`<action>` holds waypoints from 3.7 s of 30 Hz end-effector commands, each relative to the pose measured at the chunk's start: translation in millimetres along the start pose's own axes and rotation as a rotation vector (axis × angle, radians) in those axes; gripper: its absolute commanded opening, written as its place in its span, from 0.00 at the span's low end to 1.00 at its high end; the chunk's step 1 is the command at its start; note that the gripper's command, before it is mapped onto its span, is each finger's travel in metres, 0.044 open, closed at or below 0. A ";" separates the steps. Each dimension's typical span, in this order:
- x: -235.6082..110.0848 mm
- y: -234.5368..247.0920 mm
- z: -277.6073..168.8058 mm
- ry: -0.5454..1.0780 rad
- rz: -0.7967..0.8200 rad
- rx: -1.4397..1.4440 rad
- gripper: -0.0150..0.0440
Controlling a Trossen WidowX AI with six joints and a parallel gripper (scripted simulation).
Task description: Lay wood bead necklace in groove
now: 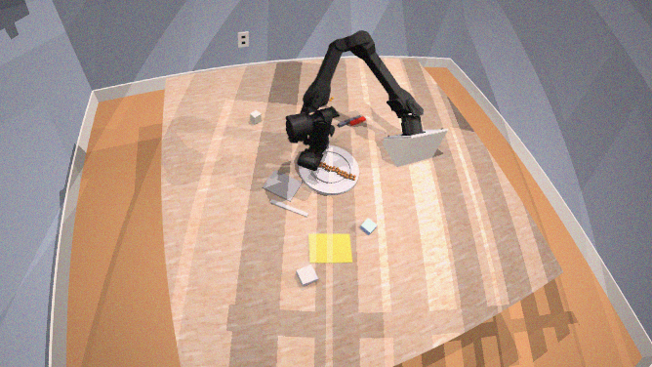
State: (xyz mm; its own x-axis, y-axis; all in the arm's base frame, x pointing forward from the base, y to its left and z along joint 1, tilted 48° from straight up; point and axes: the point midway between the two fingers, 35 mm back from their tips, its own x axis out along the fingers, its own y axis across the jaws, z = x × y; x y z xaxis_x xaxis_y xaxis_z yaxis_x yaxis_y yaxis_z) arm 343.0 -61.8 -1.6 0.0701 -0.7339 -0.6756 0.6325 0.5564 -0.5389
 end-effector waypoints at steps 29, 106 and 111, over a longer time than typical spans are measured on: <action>-25.1 0.3 0.0 0.002 -0.005 -0.007 1.00; 0.2 3.3 -109.4 0.005 0.002 0.026 0.50; 0.2 3.3 -109.4 0.005 0.002 0.026 0.28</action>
State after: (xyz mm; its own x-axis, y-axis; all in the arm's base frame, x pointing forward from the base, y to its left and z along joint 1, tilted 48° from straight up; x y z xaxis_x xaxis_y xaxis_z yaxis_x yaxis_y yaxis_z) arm 260.5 -17.7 -58.8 0.0666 -0.7312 -0.6789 0.6516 0.5471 -0.5254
